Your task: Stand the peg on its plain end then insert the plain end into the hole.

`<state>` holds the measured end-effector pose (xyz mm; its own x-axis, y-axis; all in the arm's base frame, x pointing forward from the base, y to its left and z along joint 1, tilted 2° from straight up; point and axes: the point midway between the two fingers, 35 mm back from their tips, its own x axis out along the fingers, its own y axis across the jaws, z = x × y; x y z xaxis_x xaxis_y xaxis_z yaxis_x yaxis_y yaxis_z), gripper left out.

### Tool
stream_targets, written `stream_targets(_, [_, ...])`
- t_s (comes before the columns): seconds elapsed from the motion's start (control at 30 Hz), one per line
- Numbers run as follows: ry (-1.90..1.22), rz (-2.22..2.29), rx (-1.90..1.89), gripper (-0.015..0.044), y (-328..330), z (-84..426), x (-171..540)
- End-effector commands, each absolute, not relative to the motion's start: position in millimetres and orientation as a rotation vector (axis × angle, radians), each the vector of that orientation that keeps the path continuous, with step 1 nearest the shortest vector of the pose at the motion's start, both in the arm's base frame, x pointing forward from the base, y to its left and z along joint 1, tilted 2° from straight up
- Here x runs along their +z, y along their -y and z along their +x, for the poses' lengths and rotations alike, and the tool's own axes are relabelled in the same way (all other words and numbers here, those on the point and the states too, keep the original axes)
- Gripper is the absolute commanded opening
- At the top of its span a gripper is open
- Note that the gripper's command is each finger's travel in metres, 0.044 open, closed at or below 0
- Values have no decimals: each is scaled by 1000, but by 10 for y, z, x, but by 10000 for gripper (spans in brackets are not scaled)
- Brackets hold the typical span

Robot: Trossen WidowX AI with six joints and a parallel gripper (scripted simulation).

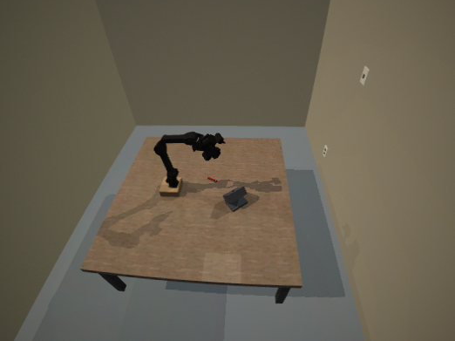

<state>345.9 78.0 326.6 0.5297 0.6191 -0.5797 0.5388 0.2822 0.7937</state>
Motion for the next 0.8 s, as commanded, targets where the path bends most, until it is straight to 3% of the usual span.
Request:
stream_targets(0.0, [-1146,1305,25,440,-839,3510,3009])
stream_targets(0.77, [-1435,694,-214,440,-1203,3309,1286])
